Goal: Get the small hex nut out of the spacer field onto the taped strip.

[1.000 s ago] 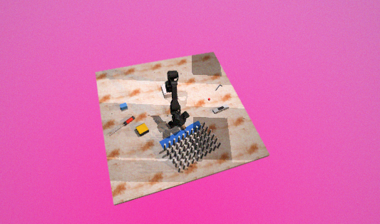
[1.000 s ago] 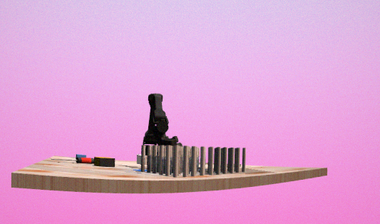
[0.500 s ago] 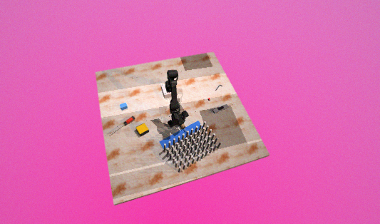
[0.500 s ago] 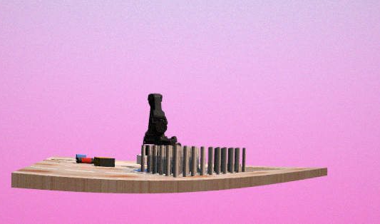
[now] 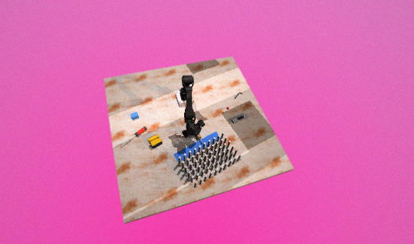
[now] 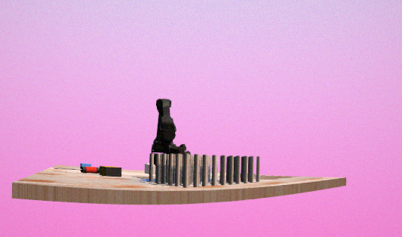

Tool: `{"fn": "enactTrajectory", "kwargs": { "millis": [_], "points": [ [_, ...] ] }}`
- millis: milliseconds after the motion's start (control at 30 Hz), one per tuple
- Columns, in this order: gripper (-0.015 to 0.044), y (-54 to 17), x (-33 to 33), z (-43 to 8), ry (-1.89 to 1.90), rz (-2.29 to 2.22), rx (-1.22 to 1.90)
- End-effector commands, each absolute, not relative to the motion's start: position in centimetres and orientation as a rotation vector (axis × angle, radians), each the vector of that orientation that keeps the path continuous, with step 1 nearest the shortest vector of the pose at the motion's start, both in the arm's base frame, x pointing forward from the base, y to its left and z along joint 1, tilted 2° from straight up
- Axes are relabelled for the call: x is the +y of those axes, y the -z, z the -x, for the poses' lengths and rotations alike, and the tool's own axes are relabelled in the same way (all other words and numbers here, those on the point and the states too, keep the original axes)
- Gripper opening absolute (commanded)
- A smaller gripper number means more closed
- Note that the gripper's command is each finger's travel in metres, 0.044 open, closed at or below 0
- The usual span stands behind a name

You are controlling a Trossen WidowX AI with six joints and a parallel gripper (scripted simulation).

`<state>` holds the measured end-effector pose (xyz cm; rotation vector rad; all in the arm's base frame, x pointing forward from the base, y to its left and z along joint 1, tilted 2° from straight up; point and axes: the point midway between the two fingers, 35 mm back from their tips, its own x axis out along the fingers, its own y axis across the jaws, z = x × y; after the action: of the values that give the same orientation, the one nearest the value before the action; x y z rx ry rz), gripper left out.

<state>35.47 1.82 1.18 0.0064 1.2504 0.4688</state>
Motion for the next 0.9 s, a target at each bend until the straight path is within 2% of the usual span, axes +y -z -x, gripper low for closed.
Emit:
{"fn": "enactTrajectory", "kwargs": {
  "millis": [0, 867],
  "points": [
    [0.0, -1.2, 1.8, -35.2, -0.472, -0.006, 1.248],
    [0.0, -1.1, 1.2, -33.6, -0.472, -0.006, 1.25]
  ]
}}
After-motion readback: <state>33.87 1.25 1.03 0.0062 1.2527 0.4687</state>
